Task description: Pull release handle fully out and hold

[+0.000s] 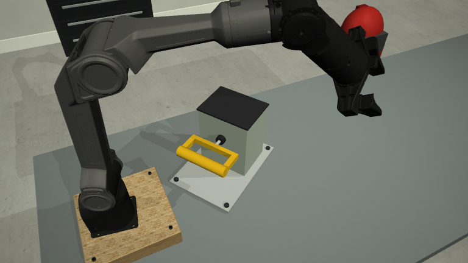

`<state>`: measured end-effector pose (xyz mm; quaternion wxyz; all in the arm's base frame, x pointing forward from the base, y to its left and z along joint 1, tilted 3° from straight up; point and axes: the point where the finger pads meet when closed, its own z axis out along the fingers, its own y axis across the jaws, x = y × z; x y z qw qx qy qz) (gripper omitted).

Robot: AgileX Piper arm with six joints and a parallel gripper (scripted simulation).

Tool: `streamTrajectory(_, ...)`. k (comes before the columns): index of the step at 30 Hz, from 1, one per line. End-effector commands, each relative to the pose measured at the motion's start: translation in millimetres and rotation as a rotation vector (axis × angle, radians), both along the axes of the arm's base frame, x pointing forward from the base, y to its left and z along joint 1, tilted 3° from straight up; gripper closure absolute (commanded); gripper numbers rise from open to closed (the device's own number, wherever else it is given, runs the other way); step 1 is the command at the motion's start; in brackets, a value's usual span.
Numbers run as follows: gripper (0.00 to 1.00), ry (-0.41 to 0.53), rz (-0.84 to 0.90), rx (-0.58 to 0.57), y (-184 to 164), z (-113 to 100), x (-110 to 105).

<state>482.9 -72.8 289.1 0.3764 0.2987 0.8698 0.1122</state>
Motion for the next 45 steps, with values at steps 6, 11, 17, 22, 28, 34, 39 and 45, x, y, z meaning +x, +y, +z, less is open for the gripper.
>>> streamTrajectory(6,0.00,0.033,0.002,0.021,13,-7,-11)
streamTrajectory(11,0.00,0.253,-0.009,0.118,80,-57,-89)
streamTrajectory(17,0.00,0.581,-0.088,0.131,125,-133,-238)
streamTrajectory(22,0.00,0.653,-0.119,0.108,125,-151,-276)
streamTrajectory(28,0.00,0.666,-0.125,0.104,124,-154,-282)
streamTrajectory(34,0.00,0.673,-0.126,0.102,125,-155,-282)
streamTrajectory(39,0.00,0.678,-0.127,0.100,125,-156,-282)
streamTrajectory(45,0.00,0.696,-0.130,0.095,125,-159,-282)
